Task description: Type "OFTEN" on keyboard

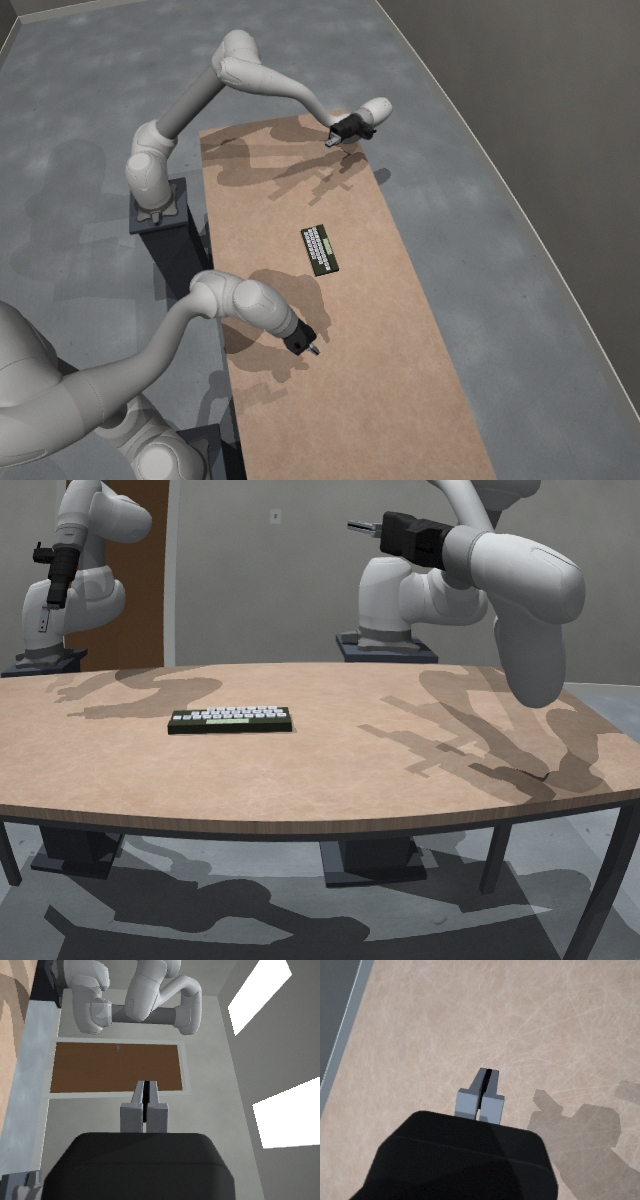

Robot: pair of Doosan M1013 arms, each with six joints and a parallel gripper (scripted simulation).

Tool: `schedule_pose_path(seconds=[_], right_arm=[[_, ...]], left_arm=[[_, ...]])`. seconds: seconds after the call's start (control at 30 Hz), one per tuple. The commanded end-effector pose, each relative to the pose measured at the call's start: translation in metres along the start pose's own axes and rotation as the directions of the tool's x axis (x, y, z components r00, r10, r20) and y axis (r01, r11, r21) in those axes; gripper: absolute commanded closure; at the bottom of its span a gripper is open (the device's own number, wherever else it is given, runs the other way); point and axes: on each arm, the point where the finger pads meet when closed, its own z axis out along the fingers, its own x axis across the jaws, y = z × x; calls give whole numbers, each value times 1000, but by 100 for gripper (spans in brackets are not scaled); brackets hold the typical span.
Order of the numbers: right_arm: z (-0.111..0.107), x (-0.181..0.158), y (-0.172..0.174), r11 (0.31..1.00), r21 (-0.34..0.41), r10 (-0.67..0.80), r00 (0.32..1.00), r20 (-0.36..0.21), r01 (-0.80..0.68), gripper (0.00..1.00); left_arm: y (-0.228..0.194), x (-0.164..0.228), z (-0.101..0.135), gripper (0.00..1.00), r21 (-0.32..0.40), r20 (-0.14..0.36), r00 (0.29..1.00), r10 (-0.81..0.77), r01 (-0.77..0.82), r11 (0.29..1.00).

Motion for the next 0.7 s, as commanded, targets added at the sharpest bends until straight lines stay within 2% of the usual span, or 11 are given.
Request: schedule_pose_path(seconds=[0.0, 0.53, 0.57, 0.67], right_arm=[[-1, -1, 0, 1000, -1, 1, 1000, 1, -1, 83], [-1, -1, 0, 1000, -1, 1, 1000, 1, -1, 83], [-1, -1, 0, 1000, -1, 2, 1000, 1, -2, 100], [0, -7, 6, 999, -2, 44, 999, -15, -44, 100]], left_arm=[[0, 1, 0, 83, 0, 2, 1000, 1, -1, 1000], [0, 1, 0, 83, 0, 2, 1000, 1, -1, 1000], [0, 1, 0, 0, 0, 2, 1000, 1, -1, 1000], [1, 1, 0, 0, 1, 2, 1000, 3, -3, 1000]])
